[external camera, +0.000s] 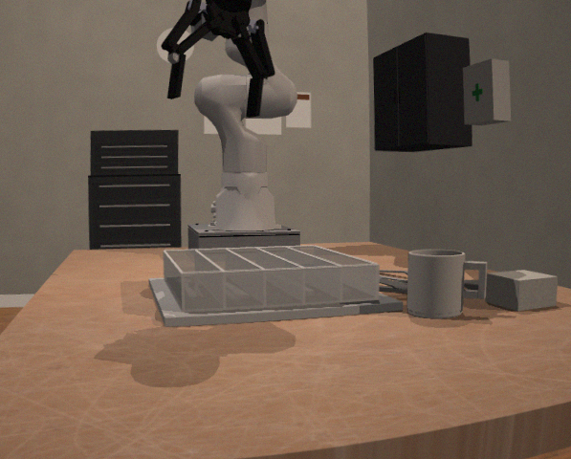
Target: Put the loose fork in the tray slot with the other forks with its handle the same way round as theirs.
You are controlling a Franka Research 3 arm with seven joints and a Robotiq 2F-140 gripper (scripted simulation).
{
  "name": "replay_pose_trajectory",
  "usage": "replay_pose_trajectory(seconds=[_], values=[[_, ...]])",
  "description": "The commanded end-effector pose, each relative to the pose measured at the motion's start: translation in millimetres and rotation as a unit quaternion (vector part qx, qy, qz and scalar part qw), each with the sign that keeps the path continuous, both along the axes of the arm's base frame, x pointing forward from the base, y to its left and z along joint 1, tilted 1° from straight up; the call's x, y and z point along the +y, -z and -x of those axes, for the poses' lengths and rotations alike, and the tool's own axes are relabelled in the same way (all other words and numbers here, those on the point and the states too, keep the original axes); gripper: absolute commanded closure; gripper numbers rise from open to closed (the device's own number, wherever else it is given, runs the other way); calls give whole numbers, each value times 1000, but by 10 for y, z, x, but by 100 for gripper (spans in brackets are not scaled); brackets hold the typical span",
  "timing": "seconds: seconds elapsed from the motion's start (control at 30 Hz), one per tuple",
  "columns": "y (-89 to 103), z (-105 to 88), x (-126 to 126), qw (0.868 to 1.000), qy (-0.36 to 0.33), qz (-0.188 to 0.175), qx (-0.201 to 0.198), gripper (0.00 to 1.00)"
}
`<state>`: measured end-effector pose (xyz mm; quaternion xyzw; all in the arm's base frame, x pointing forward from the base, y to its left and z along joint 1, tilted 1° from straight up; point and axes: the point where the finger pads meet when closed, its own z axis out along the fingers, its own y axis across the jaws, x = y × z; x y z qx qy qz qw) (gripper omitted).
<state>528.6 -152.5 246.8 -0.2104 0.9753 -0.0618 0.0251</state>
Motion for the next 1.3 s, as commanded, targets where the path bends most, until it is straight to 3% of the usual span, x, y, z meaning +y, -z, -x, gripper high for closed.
replay_pose_trajectory(seconds=[0.0,0.07,0.1,0.5,1.27], values=[[81,153,124,996,82,-15,-10,0],[81,153,124,996,82,-15,-10,0],[157,295,206,994,103,-25,-5,0],[510,959,577,977,201,-65,19,0],[524,986,592,976,205,-66,20,0]])
